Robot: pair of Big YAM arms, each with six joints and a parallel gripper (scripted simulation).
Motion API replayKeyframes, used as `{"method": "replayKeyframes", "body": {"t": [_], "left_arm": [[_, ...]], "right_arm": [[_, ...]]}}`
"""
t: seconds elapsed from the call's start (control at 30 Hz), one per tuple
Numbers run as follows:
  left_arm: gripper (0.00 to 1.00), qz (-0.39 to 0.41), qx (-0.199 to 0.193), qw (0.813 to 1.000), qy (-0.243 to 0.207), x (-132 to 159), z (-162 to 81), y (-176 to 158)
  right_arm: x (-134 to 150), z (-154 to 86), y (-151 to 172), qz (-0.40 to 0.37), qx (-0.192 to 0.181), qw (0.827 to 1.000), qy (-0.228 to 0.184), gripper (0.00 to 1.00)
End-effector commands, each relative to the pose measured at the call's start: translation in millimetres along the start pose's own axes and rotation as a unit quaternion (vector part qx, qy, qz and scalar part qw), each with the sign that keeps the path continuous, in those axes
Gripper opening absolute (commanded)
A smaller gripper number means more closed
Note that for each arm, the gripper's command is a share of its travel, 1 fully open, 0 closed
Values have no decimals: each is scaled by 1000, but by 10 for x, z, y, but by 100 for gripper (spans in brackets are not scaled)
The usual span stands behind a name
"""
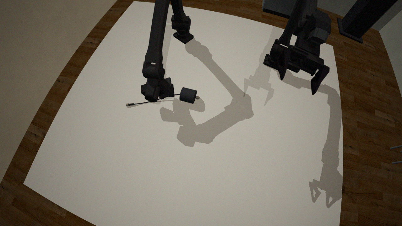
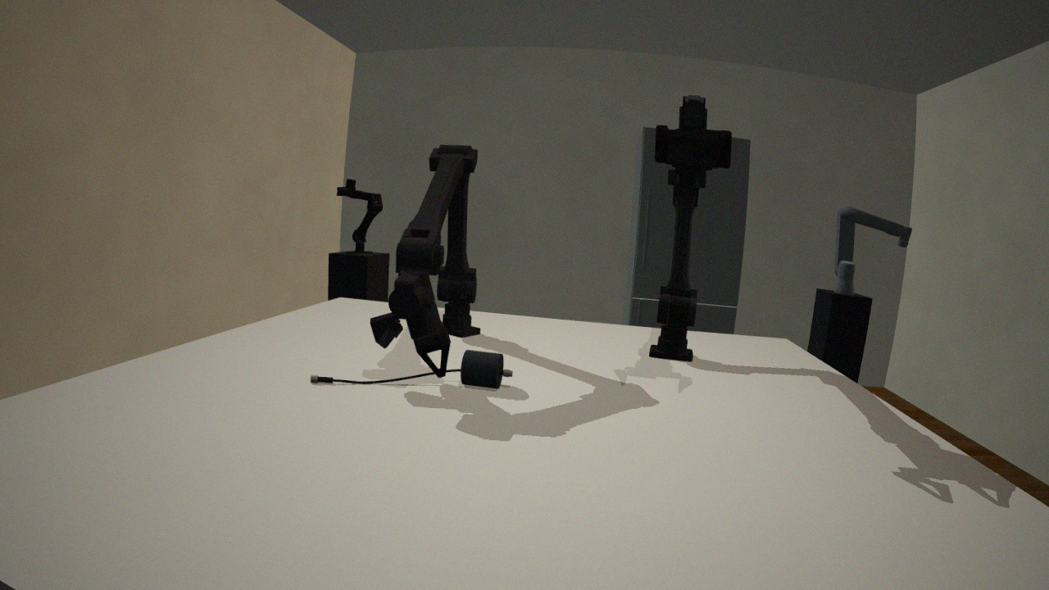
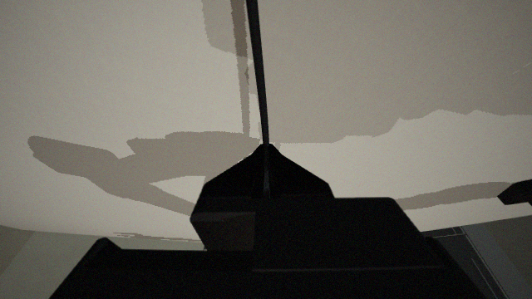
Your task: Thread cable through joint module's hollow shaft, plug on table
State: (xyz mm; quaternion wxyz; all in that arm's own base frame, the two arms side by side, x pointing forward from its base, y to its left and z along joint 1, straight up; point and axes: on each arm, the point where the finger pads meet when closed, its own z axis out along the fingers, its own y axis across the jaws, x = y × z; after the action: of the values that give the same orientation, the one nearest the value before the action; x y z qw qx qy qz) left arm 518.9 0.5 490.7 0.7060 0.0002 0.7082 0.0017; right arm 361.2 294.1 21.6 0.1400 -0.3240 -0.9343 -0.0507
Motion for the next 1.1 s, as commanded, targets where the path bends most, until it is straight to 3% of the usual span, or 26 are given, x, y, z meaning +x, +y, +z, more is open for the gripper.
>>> {"method": "replayKeyframes", "body": {"t": [0.0, 0.73, 0.77, 1.07], "left_arm": [[96, 5, -4, 1000, -25, -298, 16, 37], [96, 5, -4, 1000, -25, -298, 16, 37], [96, 5, -4, 1000, -25, -298, 16, 37], [96, 5, -4, 1000, -25, -298, 16, 37]], "right_arm": [[83, -76, 15, 3, -7, 1000, 0, 0], [254, -89, 74, 1, -13, 1000, -2, 0], [256, -80, 64, 1, -12, 1000, -2, 32], [180, -83, 58, 10, -14, 1000, -2, 32]]}}
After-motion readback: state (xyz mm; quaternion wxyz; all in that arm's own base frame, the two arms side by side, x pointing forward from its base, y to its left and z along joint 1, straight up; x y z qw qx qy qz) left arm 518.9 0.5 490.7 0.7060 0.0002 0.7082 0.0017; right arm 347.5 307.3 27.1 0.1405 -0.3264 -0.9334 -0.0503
